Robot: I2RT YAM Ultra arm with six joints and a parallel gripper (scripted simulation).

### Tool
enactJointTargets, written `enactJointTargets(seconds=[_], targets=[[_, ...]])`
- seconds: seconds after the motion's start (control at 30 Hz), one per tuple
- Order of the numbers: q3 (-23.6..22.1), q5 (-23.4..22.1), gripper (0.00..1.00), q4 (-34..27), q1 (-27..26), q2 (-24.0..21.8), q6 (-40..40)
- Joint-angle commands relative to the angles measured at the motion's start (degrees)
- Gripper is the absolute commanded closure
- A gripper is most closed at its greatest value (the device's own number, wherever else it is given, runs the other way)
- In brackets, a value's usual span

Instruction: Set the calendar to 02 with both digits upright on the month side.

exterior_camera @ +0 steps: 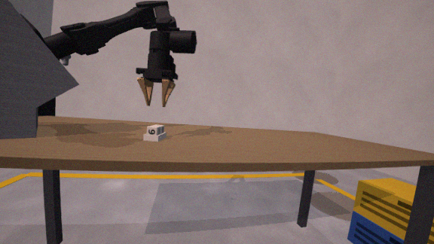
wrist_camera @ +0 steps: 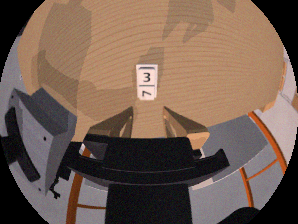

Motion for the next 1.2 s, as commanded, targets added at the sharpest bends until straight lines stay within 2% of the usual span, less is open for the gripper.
enactJointTargets(seconds=[0.0,1.17], targets=[[-0.2,0.0,0.55,0.3,-0.1,-0.1,0.3],[-2.3,2.7,0.55,12.6,5.5,5.4,7.1]])
